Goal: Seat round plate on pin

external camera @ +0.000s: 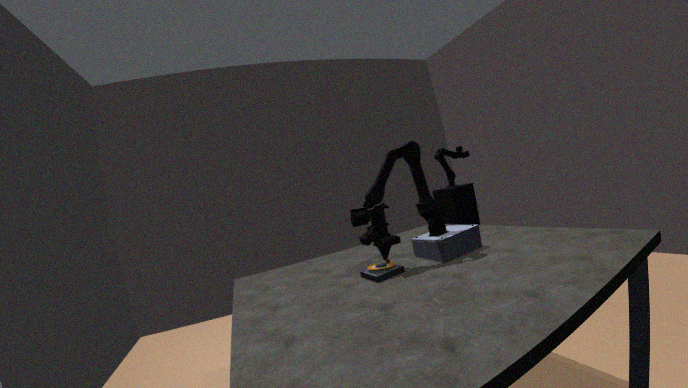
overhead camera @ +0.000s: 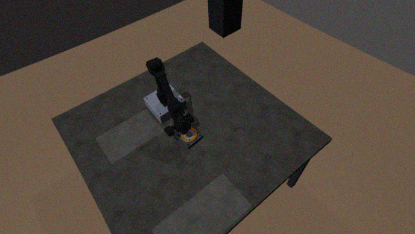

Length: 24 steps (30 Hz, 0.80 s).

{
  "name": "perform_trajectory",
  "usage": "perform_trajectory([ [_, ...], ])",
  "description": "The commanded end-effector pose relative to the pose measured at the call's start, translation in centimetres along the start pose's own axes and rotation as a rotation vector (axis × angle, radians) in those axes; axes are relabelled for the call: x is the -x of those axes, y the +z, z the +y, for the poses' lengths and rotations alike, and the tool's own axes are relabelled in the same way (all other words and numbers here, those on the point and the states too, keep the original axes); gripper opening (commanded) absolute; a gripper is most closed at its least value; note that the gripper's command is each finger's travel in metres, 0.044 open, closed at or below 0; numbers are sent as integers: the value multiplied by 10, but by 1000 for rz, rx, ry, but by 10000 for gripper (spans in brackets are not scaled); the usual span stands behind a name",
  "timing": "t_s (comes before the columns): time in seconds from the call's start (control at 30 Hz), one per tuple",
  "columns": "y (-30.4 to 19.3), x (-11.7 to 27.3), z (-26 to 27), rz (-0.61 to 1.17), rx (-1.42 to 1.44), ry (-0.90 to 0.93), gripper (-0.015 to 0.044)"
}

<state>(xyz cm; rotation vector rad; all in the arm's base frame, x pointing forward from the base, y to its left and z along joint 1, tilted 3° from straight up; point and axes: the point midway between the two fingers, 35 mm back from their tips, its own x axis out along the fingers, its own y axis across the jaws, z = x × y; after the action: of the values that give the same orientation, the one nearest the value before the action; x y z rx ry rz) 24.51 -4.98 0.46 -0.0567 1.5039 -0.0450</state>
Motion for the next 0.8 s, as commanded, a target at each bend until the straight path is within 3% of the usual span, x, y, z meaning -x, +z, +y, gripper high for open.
perform_trajectory([
  [0.0, -7, -3, 5, 16, 1, 9, 0],
  [0.77, -13, -2, 24, 16, 1, 10, 0],
])
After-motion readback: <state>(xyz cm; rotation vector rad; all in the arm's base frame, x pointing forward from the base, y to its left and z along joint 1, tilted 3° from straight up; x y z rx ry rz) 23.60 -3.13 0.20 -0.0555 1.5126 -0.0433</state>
